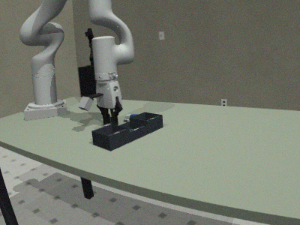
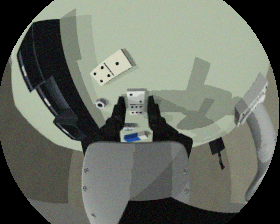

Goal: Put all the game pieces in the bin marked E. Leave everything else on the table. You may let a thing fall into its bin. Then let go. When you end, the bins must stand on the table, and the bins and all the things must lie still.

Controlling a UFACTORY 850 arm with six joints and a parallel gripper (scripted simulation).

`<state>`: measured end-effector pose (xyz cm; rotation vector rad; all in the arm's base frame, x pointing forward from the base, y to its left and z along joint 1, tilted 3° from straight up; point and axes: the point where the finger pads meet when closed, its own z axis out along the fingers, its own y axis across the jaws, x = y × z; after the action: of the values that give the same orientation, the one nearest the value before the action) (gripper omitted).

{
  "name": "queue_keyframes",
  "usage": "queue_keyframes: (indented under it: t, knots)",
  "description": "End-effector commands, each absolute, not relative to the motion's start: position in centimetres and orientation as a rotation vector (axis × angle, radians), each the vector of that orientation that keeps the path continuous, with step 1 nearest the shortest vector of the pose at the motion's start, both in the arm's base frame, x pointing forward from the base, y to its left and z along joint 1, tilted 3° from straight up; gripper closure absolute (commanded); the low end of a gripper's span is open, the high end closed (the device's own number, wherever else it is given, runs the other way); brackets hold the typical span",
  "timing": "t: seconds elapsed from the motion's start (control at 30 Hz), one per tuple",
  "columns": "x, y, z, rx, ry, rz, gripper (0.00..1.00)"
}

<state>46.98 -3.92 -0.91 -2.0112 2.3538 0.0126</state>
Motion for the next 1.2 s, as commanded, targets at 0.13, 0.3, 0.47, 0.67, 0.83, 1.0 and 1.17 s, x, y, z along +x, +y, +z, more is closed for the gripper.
queue_keyframes:
  t: [0.13,0.3,0.47,0.67,0.83,1.0,1.17]
  knots:
    - [47.05,-3.93,-0.86,-2.010,2.353,0.011,1.00]
    - [47.05,-3.93,-0.86,-2.010,2.353,0.011,1.00]
    - [47.05,-3.93,-0.86,-2.010,2.353,0.011,1.00]
    - [47.05,-3.93,-0.86,-2.010,2.353,0.011,1.00]
    - [47.04,-3.93,-0.86,-2.010,2.353,0.011,1.00]
    - [47.05,-3.93,-0.86,-2.010,2.353,0.011,1.00]
    - [47.03,-3.94,-0.54,-2.010,2.353,0.011,1.00]
